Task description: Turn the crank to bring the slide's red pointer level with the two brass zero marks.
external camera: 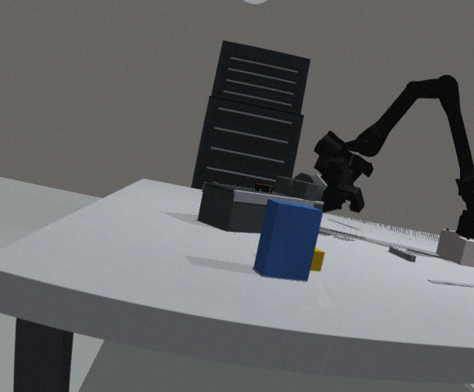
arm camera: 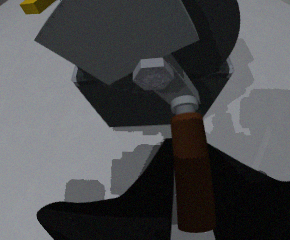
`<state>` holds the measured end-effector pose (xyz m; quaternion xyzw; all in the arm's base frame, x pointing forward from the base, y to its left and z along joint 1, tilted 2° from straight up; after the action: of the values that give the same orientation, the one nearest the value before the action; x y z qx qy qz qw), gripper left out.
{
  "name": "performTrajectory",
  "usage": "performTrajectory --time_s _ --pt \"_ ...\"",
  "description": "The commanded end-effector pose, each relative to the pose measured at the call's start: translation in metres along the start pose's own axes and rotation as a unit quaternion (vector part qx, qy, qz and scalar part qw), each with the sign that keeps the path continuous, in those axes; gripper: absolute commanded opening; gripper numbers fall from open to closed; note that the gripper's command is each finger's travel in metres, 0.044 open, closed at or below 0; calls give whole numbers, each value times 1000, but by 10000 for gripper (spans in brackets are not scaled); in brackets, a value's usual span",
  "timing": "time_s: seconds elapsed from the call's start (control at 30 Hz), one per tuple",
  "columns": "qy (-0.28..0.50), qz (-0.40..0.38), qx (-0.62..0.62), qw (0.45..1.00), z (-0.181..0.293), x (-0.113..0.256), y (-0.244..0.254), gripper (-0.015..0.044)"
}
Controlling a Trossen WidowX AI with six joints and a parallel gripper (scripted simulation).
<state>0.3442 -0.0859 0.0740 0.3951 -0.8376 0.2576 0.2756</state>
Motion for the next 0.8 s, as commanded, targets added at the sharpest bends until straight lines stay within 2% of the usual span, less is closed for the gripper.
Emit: performTrajectory --time_s 0.0,0.77 --pt "2 -11 -6 1000 1 -4 6 0" --pt "2 -11 -6 1000 1 -4 10 0"
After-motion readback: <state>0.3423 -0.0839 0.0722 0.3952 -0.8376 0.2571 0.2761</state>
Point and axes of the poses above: the point midway between the two fingers, 35 mm back from their tips, its own x axis back along the fingers, its own y axis across the jaws, z = x × y, the point moved 10 cm from there along x, back along the fingers, and after that the axes turned 15 degrees about x, right-handed, at the moved point
